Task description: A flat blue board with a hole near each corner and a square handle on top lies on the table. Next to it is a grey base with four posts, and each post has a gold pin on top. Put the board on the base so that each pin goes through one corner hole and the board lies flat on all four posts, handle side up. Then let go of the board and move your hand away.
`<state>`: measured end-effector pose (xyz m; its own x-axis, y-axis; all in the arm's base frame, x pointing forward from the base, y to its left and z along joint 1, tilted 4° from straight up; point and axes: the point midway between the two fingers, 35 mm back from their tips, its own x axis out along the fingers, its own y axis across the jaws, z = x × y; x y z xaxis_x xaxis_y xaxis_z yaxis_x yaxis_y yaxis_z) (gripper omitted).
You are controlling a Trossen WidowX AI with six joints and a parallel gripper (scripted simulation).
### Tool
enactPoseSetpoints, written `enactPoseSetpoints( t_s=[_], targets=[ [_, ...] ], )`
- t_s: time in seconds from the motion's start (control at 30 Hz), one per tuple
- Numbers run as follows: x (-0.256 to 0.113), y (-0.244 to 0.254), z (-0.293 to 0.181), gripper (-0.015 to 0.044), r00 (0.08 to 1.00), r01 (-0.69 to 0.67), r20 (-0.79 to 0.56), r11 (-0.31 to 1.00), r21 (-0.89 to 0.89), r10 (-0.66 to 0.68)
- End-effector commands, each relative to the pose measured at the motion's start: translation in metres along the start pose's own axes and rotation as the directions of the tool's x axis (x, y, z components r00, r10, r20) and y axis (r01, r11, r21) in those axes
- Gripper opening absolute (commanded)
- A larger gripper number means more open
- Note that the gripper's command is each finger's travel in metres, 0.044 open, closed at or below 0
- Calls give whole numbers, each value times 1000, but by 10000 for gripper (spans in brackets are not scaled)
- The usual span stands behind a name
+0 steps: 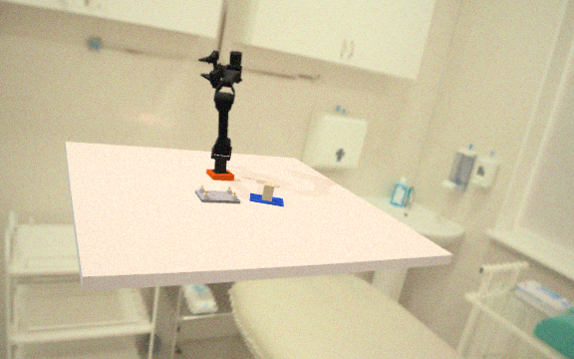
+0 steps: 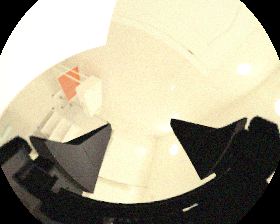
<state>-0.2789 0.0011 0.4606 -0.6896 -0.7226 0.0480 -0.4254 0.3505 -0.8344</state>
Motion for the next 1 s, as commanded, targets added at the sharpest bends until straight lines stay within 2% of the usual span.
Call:
enactPoseSetpoints(
  t_s=[0.0, 0.1, 0.3, 0.43, 0.57, 0.77, 0.97],
  targets=[
    [0, 1, -1, 426, 1000, -3, -7, 1000, 8, 3],
    [-9, 15, -22, 440, 993, -46, -100, 990, 131, 59],
    [-61, 61, -66, 440, 916, -69, -320, 882, 466, 240],
    [-113, 94, -90, 440, 802, 30, -459, 743, 668, 381],
    [-174, 122, -103, 440, 648, 213, -561, 585, 783, 515],
    [-274, 155, -97, 440, 369, 573, -626, 363, 735, 687],
    [-372, 172, -62, 440, 79, 878, -579, 218, 426, 811]
  ],
)
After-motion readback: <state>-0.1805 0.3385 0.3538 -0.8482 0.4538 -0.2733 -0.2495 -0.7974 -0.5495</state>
